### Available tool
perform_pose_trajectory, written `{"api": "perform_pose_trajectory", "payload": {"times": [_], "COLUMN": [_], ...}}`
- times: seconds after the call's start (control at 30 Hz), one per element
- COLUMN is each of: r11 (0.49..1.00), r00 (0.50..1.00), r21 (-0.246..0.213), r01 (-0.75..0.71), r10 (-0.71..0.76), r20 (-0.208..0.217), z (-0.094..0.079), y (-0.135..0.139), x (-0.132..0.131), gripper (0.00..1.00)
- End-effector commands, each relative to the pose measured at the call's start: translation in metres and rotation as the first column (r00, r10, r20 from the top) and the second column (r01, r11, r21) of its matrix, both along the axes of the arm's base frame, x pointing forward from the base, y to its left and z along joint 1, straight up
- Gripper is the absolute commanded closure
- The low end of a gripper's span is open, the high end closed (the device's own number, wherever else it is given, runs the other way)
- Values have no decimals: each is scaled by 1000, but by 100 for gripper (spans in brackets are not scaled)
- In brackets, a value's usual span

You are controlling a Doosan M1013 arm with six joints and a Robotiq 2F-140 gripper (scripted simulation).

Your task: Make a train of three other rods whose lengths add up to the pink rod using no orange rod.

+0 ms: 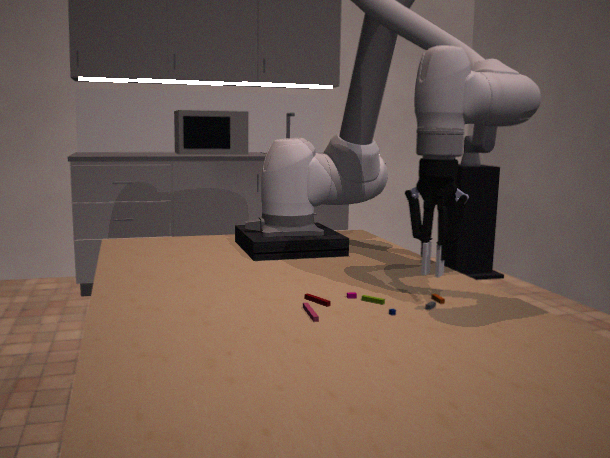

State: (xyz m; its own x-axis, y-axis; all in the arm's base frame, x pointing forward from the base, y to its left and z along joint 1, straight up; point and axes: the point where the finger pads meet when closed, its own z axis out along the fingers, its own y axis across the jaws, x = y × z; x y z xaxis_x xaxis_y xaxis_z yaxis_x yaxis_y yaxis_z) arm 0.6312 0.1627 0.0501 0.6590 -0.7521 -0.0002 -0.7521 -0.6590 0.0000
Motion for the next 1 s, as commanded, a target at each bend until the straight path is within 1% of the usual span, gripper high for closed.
{"api": "perform_pose_trajectory", "payload": {"times": [0.0, 0.63, 0.97], "r11": [1000, 1000, 1000], "r00": [1000, 1000, 1000], "r21": [0, 0, 0], "r01": [0, 0, 0], "r10": [0, 0, 0], "r20": [0, 0, 0], "z": [0, -3, -14], "y": [0, 0, 0], "x": [0, 0, 0], "gripper": [85, 85, 85]}}
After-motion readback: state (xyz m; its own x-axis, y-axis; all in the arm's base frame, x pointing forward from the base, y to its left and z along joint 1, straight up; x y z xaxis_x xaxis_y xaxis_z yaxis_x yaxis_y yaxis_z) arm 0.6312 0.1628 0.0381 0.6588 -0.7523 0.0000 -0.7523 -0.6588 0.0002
